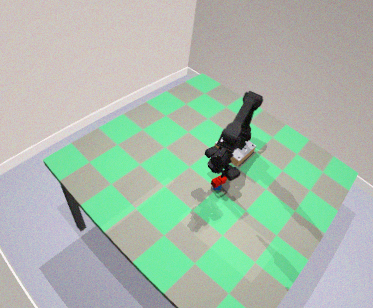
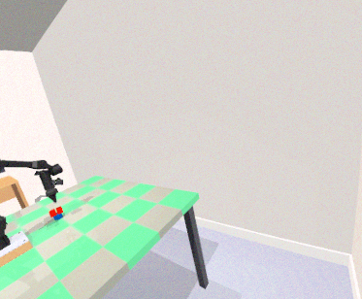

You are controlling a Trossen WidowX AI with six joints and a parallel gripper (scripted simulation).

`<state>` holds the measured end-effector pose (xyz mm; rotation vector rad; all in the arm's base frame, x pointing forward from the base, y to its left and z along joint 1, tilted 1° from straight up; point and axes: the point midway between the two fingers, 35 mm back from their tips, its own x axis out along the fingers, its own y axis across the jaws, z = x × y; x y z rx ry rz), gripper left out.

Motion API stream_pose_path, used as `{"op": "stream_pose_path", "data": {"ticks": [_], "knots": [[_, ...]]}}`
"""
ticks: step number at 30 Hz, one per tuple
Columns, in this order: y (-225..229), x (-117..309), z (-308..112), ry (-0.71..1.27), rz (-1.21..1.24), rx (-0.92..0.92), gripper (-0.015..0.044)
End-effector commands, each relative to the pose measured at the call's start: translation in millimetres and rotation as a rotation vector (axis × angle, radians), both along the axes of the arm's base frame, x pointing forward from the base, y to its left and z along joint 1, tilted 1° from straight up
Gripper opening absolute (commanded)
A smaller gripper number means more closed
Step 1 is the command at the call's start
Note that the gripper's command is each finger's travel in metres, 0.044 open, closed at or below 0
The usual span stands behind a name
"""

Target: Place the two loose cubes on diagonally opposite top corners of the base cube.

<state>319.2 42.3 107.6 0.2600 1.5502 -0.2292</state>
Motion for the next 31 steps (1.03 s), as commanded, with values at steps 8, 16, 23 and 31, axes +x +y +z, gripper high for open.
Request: {"op": "stream_pose_path", "data": {"ticks": [8,16,23,31], "knots": [[-0.2,-0.2,8.5,0.0,0.0,0.0,0.04],[52.4,-14.8,7.8,0.007,0.0,0.004,0.04],[127.5,-54.2,11.2,0.01,0.0,0.01,0.04],[127.5,-54.2,11.2,0.01,0.0,0.01,0.04]]}}
